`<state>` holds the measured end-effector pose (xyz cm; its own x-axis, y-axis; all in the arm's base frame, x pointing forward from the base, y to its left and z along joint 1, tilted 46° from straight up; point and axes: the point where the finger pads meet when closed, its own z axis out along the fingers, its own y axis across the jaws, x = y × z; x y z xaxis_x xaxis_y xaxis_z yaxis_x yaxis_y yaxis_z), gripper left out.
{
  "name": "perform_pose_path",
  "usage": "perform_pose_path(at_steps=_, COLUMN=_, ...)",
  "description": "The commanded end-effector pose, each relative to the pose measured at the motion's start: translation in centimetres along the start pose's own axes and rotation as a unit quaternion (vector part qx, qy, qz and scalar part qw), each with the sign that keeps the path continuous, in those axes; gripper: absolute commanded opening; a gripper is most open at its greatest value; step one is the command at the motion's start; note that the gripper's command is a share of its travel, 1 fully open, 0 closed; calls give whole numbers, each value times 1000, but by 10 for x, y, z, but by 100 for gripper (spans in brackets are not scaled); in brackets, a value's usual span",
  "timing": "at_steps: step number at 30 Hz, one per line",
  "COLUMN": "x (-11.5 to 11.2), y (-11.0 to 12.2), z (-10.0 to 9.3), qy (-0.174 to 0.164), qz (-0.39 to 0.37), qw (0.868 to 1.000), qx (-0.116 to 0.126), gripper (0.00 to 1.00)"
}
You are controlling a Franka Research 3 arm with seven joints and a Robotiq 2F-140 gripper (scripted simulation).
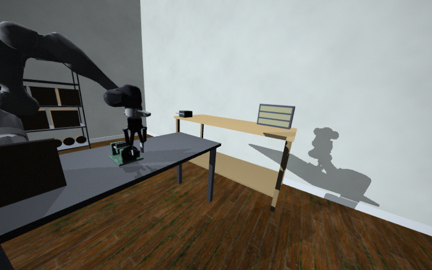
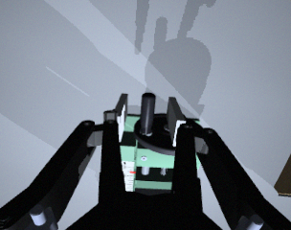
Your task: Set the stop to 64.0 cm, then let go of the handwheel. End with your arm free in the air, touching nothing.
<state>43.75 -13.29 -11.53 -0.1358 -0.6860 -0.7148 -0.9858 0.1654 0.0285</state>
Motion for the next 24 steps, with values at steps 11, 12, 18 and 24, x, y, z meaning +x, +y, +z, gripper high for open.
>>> perform_pose_path(at_steps=11, x=1, y=0, z=1, qy=1, qz=1, qw=1000, qx=1, gripper=33)
perform_pose_path(at_steps=12, x=1, y=0, z=1, qy=1, qz=1, qw=1000, qx=1, gripper=33)
perform_pose_path(at_steps=18, x=1, y=0, z=1, qy=1, qz=1, qw=1000, qx=1, gripper=33)
perform_pose_path(at_steps=24, x=1, y=0, z=-3, qy=1, qz=1, qw=1000, qx=1, gripper=33)
